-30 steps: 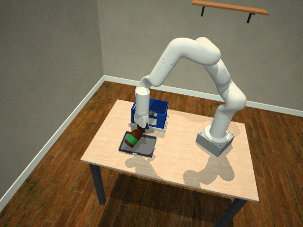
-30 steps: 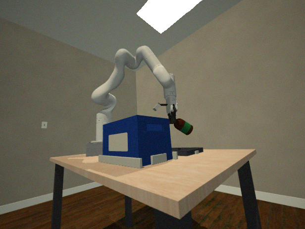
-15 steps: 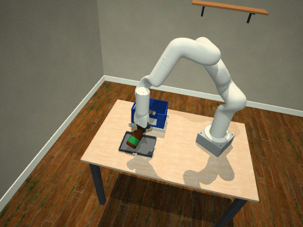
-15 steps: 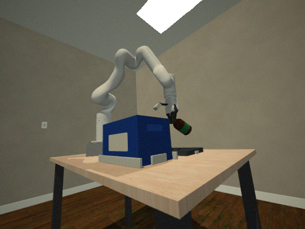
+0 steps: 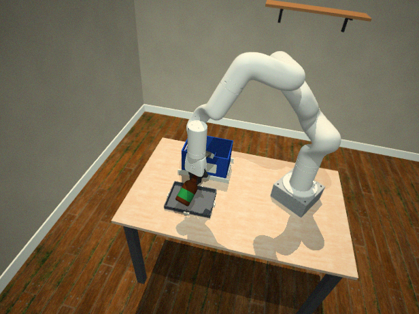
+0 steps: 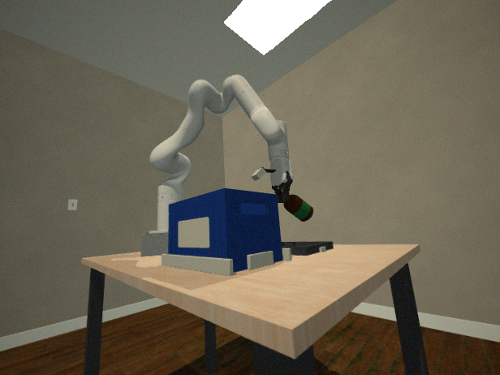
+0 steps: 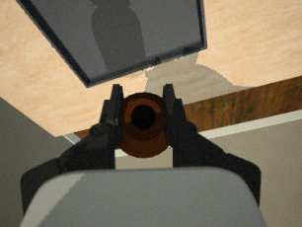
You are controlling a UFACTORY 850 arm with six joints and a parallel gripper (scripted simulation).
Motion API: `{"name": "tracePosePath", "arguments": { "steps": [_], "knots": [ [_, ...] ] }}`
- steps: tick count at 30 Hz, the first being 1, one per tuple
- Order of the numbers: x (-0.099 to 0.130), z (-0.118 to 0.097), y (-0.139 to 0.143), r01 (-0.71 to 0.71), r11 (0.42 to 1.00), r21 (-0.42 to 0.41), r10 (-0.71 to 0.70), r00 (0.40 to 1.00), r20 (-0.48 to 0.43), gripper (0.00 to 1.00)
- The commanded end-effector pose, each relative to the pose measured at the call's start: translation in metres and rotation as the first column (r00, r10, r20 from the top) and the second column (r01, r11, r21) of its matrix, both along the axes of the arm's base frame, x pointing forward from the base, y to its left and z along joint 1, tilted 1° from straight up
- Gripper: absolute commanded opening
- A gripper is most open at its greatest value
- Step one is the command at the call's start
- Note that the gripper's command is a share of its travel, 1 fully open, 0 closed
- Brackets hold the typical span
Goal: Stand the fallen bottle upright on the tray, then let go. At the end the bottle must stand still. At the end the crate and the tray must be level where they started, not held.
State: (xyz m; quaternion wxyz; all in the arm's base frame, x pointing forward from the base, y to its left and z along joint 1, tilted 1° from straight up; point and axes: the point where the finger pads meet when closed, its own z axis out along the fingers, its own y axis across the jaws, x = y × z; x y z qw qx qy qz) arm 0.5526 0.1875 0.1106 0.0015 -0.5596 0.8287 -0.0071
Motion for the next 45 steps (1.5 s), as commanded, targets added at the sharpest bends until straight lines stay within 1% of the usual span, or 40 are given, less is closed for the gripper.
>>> {"name": "tracePosePath", "arguments": {
  "steps": [1, 12, 23, 25, 31, 45],
  "knots": [
    [0.0009, 0.0010, 0.0003, 0.000, 1.000, 0.001, 0.000, 1.000, 0.002, 0.00],
    [0.0009, 0.0010, 0.0003, -0.023, 1.000, 0.000, 0.023, 1.000, 0.002, 0.00],
    [0.0009, 0.0010, 0.0003, -0.178, 0.984, -0.001, 0.178, 0.984, 0.000, 0.00],
    [0.0009, 0.0010, 0.0003, -0.178, 0.984, -0.001, 0.178, 0.984, 0.000, 0.00],
    [0.0009, 0.0010, 0.0003, -0.244, 0.970, -0.002, 0.244, 0.970, -0.001, 0.00],
    [0.0009, 0.0010, 0.0003, -0.259, 0.966, -0.002, 0.259, 0.966, -0.001, 0.00]
  ]
}}
